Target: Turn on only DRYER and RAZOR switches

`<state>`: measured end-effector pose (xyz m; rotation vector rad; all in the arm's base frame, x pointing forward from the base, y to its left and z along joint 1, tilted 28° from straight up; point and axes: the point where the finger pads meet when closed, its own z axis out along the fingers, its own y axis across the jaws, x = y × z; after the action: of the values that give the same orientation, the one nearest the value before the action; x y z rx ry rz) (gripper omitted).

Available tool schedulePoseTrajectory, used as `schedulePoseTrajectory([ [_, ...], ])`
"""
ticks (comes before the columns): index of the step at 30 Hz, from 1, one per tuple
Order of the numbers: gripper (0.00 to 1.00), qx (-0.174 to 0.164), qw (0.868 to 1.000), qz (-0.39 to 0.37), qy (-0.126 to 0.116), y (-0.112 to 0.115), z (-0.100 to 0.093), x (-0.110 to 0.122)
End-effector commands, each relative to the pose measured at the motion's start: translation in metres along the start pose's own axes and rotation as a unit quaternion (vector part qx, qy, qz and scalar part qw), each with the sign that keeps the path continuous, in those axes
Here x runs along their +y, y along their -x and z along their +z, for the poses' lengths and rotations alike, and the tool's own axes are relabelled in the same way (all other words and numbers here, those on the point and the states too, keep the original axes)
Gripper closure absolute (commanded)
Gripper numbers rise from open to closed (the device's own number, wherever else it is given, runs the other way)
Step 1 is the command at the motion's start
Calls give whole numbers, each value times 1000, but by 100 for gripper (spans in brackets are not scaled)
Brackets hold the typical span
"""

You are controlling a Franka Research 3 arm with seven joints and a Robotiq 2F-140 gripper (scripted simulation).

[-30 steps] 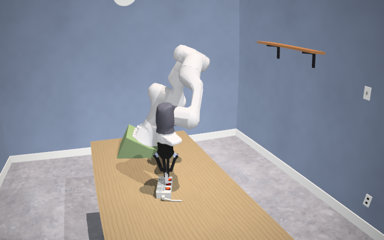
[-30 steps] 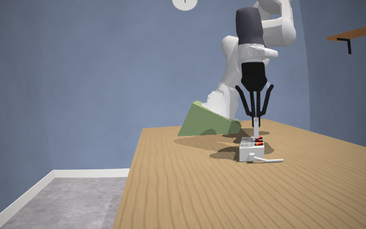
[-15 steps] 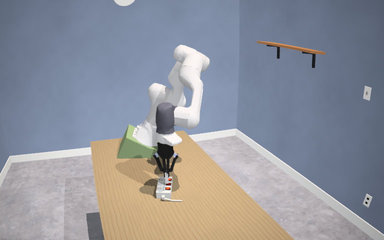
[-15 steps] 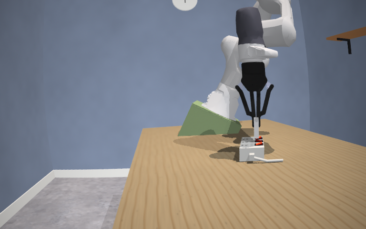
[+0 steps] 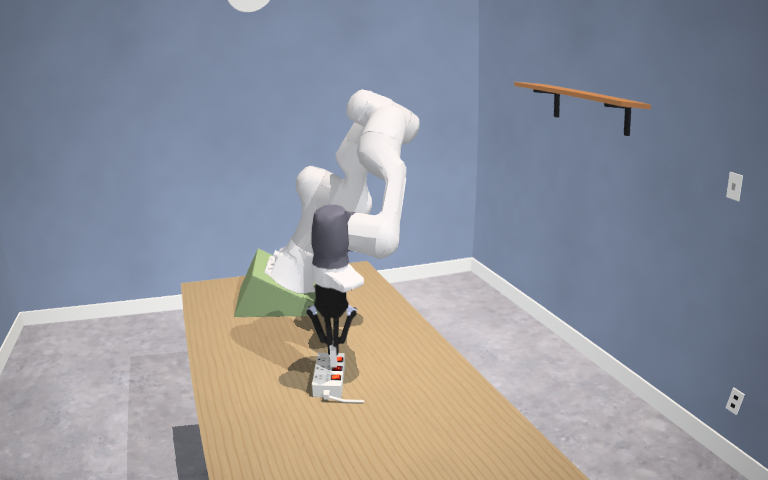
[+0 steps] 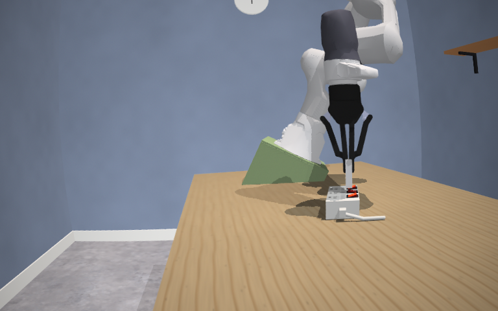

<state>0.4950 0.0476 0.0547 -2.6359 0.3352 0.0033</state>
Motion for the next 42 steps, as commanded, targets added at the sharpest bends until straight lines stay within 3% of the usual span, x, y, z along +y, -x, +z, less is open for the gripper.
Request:
schedulePoseTrajectory([
  [1,100,1,1000,0,0,-1,1,-2],
  [42,100,1,1000,0,0,-1,8,-2],
])
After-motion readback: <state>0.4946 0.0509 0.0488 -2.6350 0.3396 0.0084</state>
